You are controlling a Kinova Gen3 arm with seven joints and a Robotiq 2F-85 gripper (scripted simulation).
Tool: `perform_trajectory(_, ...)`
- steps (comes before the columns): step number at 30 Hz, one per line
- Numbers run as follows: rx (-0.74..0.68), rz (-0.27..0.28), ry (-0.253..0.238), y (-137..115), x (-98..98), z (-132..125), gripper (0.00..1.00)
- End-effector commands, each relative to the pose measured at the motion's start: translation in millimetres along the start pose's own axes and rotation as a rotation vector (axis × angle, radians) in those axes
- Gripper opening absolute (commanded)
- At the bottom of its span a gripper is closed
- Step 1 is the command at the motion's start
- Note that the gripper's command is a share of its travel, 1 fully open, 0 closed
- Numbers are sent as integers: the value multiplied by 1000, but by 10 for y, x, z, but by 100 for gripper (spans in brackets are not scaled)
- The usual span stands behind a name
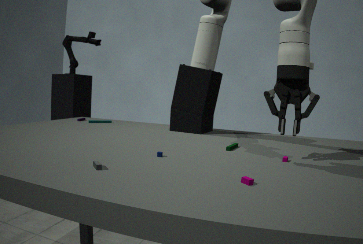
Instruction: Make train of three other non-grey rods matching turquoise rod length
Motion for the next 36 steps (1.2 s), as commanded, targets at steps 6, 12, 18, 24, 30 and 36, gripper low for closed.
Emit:
perform_trajectory(6,-1,1,-2,3,-113,-12,24)
perform_trajectory(12,-1,1,-2,2,-180,-13,24)
perform_trajectory(18,-1,1,-2,1,-280,-15,24)
perform_trajectory(24,-1,1,-2,0,-363,-17,24)
perform_trajectory(30,-1,1,-2,0,-405,-18,24)
perform_trajectory(36,-1,1,-2,-1,-441,-19,24)
Point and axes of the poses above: the point where the finger pads meet when closed, its own x axis back along the fingers, its own z axis across the jaws, y = z × x, the point moved 10 cm from there along x, back along the fingers, and after that the axes turned 3 degrees about x, right-handed, at the moved point
